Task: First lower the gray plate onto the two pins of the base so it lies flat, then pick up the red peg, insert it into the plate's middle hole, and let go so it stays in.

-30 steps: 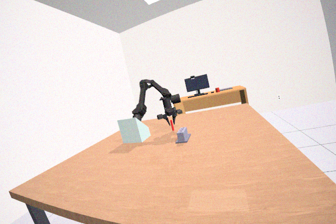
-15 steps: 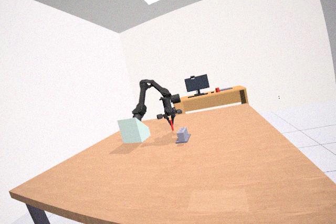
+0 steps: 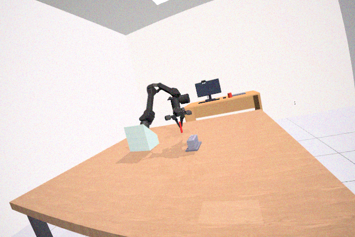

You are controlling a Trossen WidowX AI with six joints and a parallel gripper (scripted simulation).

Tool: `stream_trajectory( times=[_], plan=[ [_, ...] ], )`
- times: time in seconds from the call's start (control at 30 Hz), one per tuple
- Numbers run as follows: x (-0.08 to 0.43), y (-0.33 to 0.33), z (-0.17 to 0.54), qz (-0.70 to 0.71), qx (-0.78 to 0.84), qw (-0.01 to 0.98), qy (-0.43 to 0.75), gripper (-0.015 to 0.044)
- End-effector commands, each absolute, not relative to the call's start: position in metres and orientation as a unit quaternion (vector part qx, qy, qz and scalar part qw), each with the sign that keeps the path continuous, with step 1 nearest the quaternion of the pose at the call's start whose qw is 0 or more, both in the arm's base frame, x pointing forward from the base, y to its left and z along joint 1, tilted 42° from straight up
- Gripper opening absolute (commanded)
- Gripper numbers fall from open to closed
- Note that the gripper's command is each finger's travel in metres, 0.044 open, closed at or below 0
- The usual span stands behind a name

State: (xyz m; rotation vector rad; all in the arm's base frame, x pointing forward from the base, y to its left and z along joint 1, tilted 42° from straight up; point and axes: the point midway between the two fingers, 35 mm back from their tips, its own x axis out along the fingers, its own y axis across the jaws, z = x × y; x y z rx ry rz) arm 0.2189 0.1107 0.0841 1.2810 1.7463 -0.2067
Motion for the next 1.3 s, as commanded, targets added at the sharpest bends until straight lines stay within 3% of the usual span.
stream_trajectory(
  times=[0.0,0.33,1.27],
  plan=[
    [0.222,0.102,0.094,-0.082,0.52,0.47,0.708,0.0],
    [0.223,0.09,0.104,-0.084,0.522,0.464,0.711,0.0],
    [0.288,0.049,0.079,-0.087,0.521,0.47,0.707,0.0]
  ],
)
